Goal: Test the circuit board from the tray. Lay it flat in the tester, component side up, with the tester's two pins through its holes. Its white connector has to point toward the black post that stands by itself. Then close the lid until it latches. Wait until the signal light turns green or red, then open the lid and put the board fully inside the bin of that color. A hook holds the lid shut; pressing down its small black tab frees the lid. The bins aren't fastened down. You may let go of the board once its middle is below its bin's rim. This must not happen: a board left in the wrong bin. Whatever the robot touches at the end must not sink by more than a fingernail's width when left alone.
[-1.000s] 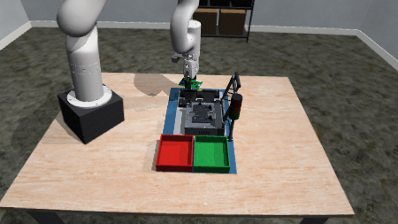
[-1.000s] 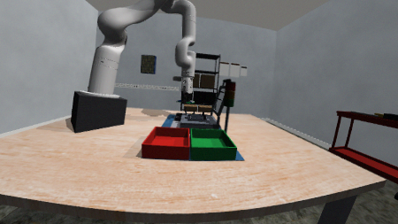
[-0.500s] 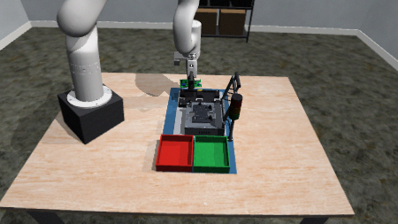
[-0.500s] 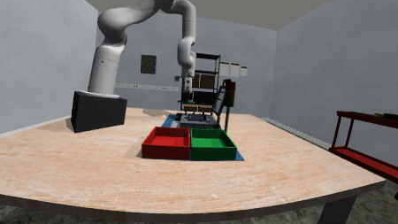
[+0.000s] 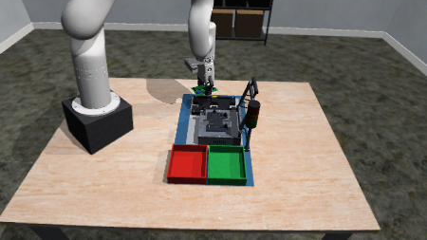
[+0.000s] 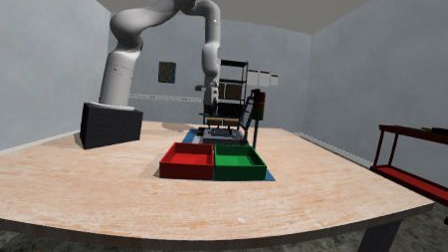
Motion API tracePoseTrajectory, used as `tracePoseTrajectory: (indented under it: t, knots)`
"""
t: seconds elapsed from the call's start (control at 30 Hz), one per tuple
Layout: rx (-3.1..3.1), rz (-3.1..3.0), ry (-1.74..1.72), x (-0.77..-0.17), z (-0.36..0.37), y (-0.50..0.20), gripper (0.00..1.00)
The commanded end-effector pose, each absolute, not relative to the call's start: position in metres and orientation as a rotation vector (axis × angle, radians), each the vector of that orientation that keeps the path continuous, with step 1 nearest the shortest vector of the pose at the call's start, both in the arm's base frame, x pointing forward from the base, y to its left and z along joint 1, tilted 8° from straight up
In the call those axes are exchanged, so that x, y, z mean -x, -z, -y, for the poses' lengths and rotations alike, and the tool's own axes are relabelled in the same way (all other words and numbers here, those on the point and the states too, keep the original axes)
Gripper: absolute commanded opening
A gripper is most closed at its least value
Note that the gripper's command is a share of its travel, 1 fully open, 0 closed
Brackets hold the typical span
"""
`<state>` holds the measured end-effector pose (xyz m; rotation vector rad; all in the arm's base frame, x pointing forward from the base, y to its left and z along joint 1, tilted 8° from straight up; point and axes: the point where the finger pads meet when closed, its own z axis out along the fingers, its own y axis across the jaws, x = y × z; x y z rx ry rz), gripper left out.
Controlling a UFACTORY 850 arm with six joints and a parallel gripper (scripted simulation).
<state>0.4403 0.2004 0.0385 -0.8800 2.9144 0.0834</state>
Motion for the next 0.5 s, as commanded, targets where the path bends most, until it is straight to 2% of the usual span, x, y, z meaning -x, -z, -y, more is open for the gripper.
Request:
tracePoseTrajectory:
  t: [0.0,0.47]
  knots:
    - [1.106,-2.807,-0.119,-0.4409,-0.2006,-0.0390,0.79]
    - [1.576,-2.561,-0.085,-0.4409,-0.2006,-0.0390,0.79]
